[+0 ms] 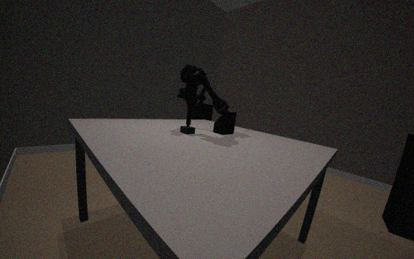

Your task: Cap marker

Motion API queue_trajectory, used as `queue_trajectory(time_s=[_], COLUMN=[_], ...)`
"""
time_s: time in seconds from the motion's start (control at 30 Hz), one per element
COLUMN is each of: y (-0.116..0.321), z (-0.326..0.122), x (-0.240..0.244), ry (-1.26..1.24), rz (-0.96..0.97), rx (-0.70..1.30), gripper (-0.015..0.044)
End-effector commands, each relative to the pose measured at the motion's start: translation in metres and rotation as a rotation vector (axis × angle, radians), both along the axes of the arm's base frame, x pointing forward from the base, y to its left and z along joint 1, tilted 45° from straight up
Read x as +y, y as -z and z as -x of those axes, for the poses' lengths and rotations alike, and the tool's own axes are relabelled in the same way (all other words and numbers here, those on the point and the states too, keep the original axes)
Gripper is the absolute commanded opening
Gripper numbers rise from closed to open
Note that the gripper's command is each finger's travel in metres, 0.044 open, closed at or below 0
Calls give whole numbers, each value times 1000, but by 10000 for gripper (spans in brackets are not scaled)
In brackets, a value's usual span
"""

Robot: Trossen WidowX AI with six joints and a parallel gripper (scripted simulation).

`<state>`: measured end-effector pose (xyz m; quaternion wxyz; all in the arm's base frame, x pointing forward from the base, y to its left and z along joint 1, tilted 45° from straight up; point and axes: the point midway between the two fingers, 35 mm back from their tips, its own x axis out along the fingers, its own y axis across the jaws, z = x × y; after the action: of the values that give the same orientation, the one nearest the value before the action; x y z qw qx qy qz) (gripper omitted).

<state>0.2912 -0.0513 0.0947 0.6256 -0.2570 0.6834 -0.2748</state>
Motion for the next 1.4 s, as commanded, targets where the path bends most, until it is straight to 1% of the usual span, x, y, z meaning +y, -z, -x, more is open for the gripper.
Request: queue_trajectory(time_s=[0.0,0.3,1.2,1.37], y=[1,3,30,26], z=[0,1,3,1], x=[-1,-3,-30,-25], ry=[86,86,86,83], rz=[14,14,15,10], rx=[-85,-85,-85,-94], gripper=[0,0,0,0])
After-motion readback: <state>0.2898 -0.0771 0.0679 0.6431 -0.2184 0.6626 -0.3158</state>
